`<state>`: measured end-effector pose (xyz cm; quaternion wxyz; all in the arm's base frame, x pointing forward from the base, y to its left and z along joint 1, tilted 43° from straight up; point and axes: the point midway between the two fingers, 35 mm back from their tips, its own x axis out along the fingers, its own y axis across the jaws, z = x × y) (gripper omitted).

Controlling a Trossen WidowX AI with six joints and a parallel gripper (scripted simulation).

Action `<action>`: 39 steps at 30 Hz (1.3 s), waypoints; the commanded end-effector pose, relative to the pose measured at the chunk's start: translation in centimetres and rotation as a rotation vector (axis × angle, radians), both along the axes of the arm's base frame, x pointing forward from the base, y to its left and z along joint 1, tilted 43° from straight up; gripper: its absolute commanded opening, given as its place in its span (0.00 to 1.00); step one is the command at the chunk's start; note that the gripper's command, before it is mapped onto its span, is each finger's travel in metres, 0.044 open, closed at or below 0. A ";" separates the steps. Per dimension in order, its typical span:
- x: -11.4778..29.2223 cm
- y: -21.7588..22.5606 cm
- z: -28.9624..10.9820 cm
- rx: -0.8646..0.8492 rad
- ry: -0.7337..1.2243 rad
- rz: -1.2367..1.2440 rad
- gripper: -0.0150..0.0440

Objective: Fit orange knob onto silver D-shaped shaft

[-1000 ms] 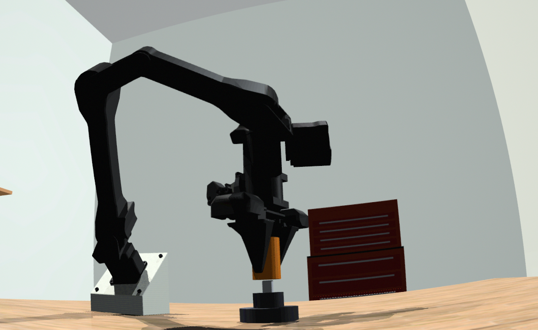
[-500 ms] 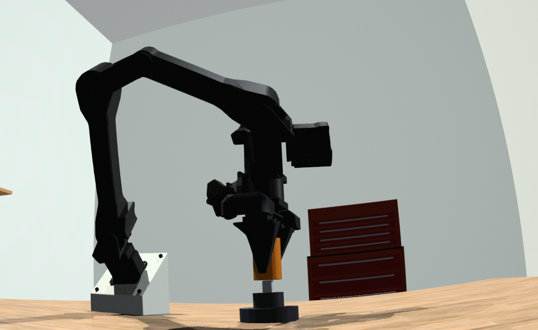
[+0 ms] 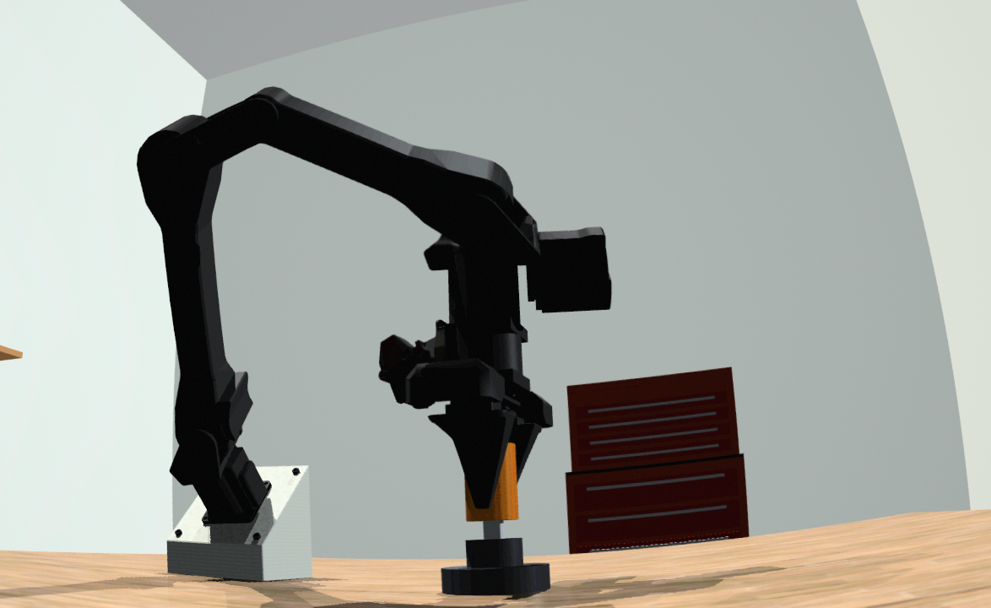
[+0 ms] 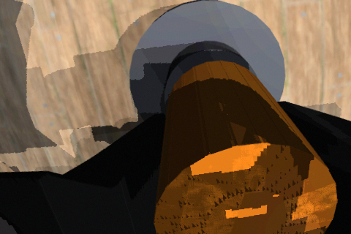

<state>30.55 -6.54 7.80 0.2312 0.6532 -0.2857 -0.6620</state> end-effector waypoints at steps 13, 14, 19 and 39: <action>0.1 -1.1 -1.1 -0.003 -0.005 0.004 0.25; 0.0 -1.0 -1.0 0.002 -0.008 -0.005 0.25; 0.0 -1.0 -1.0 0.002 -0.008 -0.005 0.25; 0.0 -1.0 -1.0 0.002 -0.008 -0.005 1.00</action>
